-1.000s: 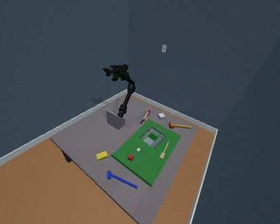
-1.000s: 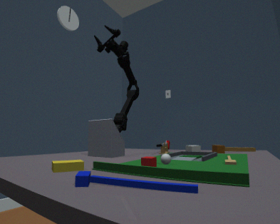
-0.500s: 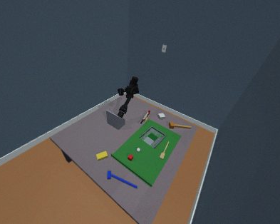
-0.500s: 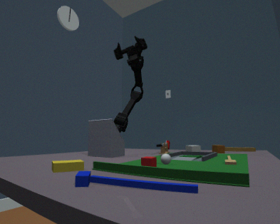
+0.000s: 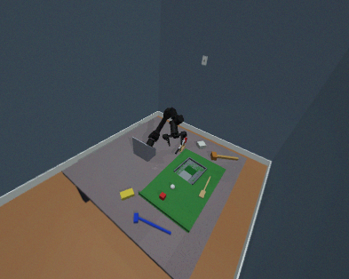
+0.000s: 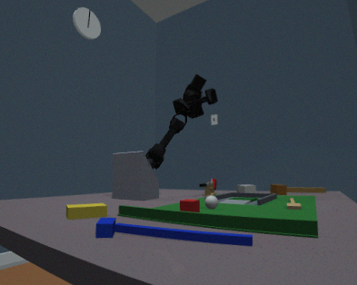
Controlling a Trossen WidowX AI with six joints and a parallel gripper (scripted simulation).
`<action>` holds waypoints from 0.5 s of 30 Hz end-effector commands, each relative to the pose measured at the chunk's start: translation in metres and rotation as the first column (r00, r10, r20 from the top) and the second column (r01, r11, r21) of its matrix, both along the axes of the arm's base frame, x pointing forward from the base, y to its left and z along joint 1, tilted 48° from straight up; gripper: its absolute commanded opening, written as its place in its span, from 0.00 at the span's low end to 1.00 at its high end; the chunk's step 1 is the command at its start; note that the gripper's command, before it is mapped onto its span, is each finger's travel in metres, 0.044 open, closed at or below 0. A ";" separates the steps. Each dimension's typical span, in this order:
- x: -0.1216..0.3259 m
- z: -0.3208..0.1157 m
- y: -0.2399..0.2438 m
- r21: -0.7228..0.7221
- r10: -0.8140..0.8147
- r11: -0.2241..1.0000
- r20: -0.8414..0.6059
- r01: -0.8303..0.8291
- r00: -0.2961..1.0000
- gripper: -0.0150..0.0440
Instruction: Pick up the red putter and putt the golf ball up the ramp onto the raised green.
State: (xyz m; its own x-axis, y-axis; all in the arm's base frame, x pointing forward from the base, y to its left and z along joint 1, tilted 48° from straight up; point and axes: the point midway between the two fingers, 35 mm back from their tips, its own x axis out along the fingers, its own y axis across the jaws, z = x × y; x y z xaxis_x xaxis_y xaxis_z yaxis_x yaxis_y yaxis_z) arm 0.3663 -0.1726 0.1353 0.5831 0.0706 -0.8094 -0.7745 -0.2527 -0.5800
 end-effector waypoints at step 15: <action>-0.102 -0.029 0.267 0.719 0.483 0.680 -0.289 -0.146 0.827 1.00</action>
